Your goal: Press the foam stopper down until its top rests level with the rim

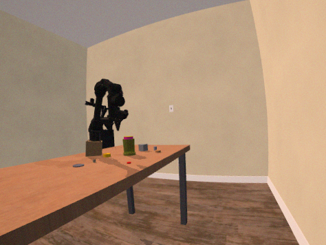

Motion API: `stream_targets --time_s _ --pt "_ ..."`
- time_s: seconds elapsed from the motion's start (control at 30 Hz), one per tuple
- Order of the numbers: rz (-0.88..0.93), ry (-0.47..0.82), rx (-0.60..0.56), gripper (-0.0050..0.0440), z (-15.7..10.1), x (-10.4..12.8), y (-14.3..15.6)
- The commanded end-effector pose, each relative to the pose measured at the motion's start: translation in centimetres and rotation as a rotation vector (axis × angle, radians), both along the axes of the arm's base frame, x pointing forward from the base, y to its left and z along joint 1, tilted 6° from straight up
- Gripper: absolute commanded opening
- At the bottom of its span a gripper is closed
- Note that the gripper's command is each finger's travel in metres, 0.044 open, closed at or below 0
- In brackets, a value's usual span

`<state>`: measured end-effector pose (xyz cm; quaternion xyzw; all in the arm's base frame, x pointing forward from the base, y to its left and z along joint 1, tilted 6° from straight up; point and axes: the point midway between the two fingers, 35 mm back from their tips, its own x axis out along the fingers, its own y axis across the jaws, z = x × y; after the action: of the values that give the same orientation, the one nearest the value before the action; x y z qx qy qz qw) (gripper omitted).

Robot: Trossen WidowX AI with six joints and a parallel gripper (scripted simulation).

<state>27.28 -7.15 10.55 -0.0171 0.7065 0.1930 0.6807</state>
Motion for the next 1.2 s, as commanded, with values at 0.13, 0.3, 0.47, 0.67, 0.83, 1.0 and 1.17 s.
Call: stream_targets --time_s 0.13,0.3,0.47,0.67,0.83,1.0,1.17 --pt "0.000 -0.022 -0.008 0.0400 0.6 0.2 -0.1" --pt "0.000 -0.022 -0.008 0.0400 0.6 0.2 -0.1" --pt "0.000 -0.022 -0.008 0.0400 0.6 0.2 -0.1" --pt "0.010 -0.026 -0.034 0.0304 0.8 0.3 1.8" --pt "0.039 -0.060 -0.104 0.0184 1.5 -0.3 7.6" --pt "0.060 -0.122 -0.150 0.0064 2.2 -2.1 13.0" --pt "0.068 -0.159 -0.159 0.0000 2.4 -3.3 15.4"
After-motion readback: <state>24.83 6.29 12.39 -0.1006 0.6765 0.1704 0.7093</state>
